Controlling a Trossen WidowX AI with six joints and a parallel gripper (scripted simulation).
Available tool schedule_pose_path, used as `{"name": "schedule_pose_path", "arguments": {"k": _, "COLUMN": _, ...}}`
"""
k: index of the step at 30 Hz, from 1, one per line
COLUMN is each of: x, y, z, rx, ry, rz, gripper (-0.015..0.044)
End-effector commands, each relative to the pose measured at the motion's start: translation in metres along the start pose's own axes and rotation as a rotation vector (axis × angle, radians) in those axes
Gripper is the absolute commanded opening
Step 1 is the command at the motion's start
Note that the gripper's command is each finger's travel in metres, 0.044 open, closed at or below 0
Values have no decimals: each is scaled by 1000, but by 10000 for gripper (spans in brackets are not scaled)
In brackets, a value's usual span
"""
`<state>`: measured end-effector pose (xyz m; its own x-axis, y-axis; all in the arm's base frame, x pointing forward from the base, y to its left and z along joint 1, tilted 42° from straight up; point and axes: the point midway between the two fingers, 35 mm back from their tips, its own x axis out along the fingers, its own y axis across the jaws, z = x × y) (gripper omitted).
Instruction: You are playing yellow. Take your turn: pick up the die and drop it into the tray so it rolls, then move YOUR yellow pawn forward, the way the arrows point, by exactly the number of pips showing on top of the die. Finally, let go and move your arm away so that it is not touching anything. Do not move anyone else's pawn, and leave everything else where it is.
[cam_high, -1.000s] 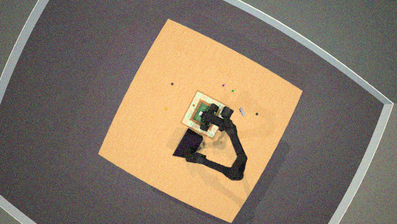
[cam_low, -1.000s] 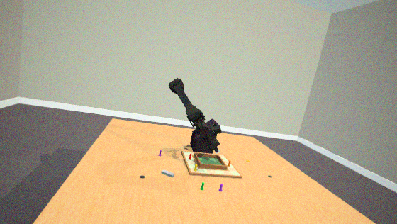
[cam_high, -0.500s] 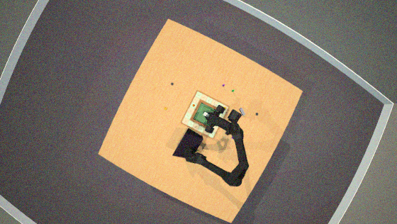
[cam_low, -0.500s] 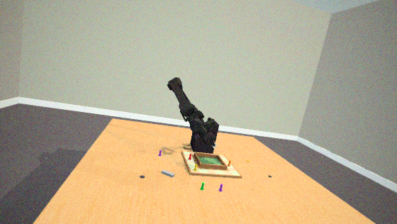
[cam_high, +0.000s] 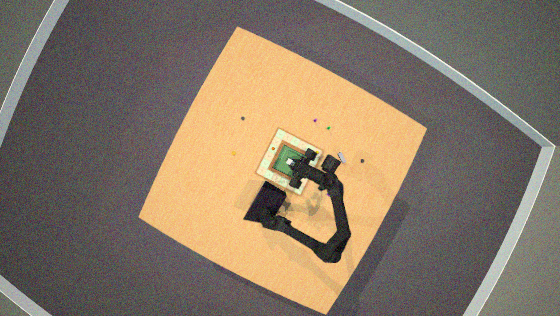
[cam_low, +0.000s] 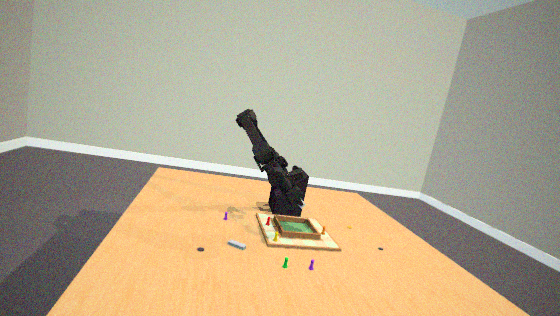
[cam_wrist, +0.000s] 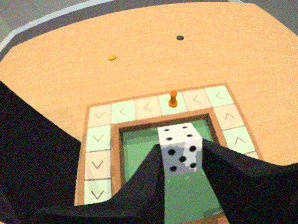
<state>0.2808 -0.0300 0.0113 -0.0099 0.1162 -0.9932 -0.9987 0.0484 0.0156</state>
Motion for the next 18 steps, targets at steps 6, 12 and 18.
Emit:
{"name": "schedule_pose_path", "arguments": {"k": 6, "x": 0, "y": 0, "z": 0, "rx": 0, "ry": 0, "rz": 1, "gripper": 131}}
{"name": "schedule_pose_path", "arguments": {"k": 12, "x": -18, "y": -1, "z": 21, "rx": -2, "ry": -5, "rz": 0, "gripper": 289}}
{"name": "schedule_pose_path", "arguments": {"k": 18, "x": -26, "y": 0, "z": 30, "rx": -3, "ry": -7, "rz": 0, "gripper": 440}}
